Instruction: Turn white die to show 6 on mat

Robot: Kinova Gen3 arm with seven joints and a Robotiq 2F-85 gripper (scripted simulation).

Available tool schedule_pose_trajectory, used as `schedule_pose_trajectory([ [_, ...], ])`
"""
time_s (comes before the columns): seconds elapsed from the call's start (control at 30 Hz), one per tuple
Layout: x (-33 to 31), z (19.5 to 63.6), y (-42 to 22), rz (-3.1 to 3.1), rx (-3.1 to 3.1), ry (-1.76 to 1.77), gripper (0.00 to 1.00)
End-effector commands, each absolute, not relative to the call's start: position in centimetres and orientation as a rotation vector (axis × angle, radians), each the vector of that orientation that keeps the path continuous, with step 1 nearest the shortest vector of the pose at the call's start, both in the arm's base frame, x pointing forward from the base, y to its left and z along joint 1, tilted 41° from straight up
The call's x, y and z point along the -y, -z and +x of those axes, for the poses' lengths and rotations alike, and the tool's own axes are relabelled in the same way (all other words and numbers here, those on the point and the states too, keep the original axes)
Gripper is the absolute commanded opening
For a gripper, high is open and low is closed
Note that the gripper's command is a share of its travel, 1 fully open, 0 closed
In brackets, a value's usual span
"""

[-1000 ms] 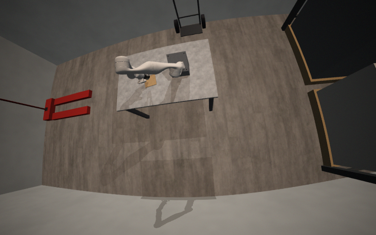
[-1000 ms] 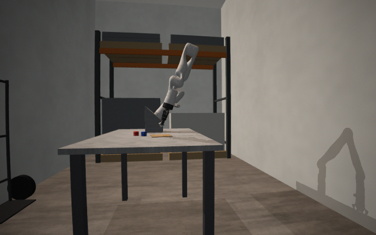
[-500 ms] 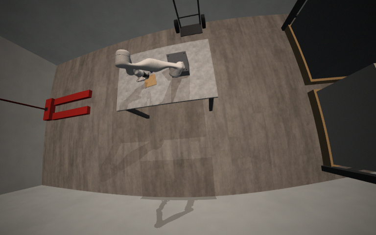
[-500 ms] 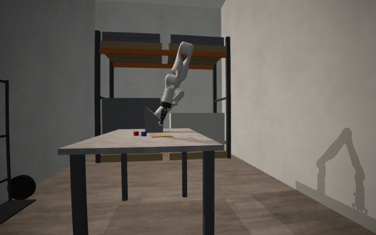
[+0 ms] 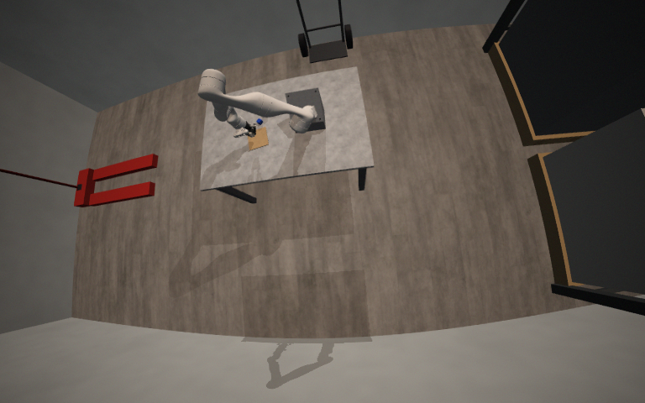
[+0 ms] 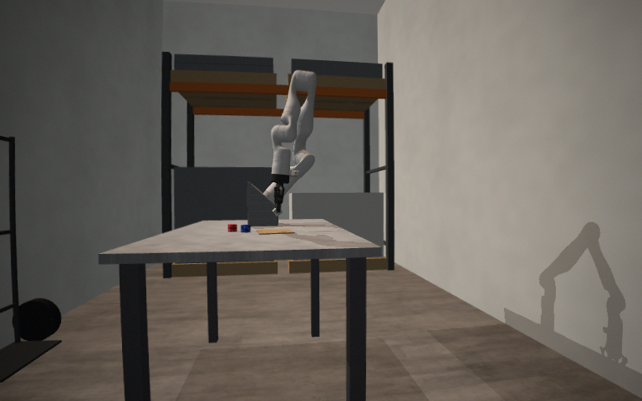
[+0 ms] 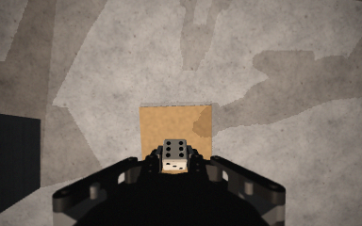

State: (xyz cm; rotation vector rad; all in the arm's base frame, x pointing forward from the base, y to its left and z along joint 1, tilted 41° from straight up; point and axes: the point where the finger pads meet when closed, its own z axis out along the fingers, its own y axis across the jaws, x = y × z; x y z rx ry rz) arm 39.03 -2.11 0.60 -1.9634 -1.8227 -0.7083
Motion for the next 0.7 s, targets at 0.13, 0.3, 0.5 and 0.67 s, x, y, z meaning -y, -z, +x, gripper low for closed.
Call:
schedule_pose_trajectory([
  [0.13,3.31,38.92,-0.01,-1.954,1.733,0.783,0.26],
  [0.3,3.35,38.95,-0.05,-1.947,1.727,0.795,0.26],
  [0.5,3.3,38.93,0.08,-1.914,1.701,0.825,0.26],
  [0.67,3.28,38.91,0.19,-1.873,1.668,0.865,0.26],
])
